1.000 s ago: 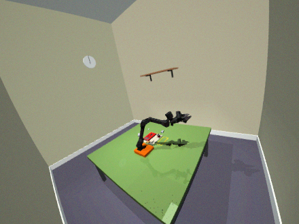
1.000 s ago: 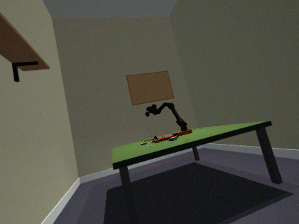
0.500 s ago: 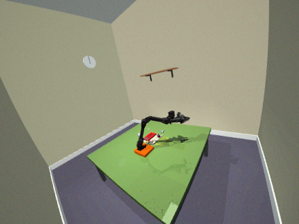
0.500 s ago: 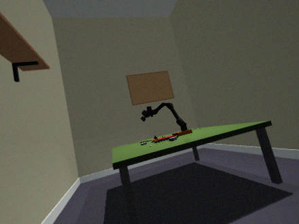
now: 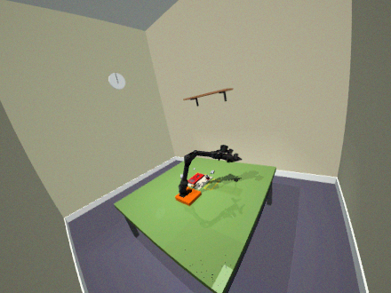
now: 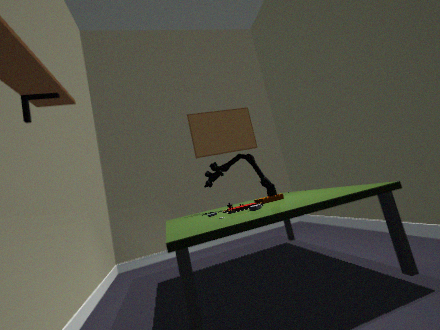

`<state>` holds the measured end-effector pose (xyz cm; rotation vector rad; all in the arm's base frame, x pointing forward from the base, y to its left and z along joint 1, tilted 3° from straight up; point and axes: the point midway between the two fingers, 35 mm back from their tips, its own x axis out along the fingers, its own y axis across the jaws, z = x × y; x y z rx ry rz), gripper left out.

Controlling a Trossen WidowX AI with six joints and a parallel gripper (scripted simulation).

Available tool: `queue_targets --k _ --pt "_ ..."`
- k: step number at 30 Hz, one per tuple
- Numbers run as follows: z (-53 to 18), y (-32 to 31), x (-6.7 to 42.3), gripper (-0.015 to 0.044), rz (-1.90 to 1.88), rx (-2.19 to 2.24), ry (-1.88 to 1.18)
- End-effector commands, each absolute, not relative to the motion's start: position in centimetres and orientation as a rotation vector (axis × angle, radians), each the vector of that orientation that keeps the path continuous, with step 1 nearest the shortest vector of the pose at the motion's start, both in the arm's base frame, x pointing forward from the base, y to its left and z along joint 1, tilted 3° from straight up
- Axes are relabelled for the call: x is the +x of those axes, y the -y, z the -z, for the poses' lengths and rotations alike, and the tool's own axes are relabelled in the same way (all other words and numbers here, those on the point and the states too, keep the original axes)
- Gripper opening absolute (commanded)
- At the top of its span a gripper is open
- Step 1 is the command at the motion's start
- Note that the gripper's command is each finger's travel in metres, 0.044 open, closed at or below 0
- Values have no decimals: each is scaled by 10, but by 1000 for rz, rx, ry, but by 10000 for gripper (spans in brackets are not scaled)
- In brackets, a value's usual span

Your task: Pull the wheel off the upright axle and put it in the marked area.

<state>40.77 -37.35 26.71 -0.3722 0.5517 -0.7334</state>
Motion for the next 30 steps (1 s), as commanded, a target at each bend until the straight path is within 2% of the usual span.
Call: queue_targets --k 1,16,30 --pt "-246 342 423 300 644 -312 -620" --pt "-175 215 440 300 355 -136 -937" --pt "-131 93 400 300 139 -37 -1307"
